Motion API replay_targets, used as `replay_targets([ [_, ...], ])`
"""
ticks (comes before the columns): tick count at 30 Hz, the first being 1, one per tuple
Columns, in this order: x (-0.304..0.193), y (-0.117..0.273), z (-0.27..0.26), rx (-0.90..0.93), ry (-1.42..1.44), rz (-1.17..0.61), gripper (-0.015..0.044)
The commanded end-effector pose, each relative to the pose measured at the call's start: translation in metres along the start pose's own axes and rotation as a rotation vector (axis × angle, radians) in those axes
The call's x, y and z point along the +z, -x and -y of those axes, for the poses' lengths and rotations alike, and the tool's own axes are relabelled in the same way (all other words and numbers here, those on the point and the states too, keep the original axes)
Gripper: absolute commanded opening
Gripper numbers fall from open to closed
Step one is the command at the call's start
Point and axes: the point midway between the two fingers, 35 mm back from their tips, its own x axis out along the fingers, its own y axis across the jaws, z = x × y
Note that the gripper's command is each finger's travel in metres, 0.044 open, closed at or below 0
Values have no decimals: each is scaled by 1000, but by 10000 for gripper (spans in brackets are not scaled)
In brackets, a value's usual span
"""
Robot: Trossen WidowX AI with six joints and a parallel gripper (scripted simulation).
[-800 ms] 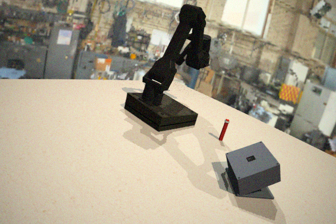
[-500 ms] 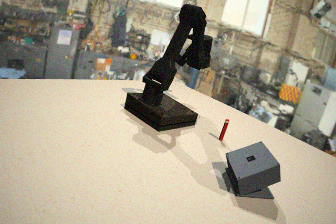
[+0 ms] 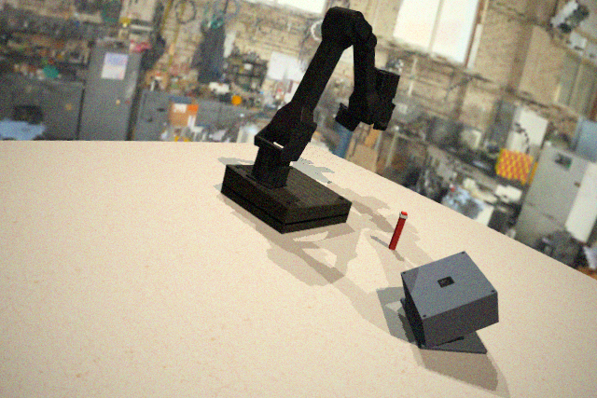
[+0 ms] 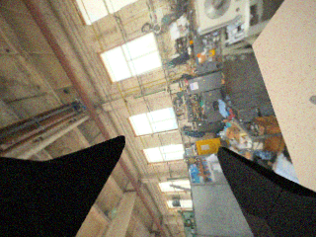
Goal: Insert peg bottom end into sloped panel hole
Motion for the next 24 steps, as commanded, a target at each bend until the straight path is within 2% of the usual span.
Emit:
replay_targets([
  [1, 21, 12, -7, 4, 53, 92, 440],
  [15, 86, 76, -11, -61, 177, 423, 440],
  [24, 121, 125, -8, -169, 236, 630, 440],
])
